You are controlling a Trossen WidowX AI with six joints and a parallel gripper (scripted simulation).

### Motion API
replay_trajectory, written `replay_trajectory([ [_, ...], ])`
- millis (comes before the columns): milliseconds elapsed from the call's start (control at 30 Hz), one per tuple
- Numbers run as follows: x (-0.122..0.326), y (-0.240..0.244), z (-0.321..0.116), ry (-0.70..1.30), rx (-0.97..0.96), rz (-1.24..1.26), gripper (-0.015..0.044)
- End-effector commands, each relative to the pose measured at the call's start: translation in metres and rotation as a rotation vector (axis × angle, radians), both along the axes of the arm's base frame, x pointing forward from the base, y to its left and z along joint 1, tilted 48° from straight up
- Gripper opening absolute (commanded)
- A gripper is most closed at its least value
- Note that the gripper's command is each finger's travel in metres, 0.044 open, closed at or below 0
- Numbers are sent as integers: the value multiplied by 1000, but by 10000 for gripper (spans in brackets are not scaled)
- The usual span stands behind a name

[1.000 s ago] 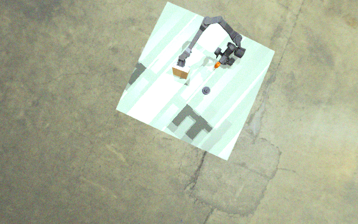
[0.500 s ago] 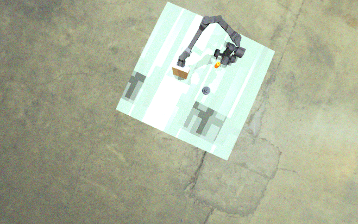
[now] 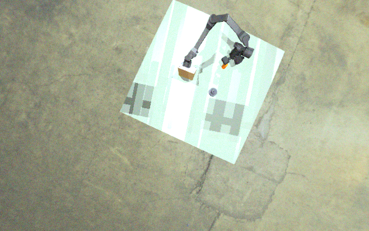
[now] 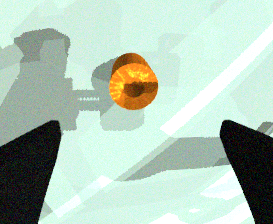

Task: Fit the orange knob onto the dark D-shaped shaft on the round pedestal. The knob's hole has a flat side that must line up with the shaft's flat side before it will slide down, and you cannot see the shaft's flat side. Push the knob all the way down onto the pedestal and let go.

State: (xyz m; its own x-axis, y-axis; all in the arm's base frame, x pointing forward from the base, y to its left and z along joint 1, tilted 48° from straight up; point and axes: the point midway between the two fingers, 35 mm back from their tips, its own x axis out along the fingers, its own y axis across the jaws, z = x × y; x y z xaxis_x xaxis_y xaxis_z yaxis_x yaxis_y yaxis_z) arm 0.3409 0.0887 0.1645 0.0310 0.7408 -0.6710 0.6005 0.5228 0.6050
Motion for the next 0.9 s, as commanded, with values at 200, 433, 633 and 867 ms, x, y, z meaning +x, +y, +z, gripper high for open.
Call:
replay_trajectory([
  [200,1,1,0,-472,-18,419,440],
  [433,1,1,0,-472,-18,419,440],
  [633,2,26,-22,-479,-17,424,440],
  [867,3,37,-32,-479,-17,424,440],
])
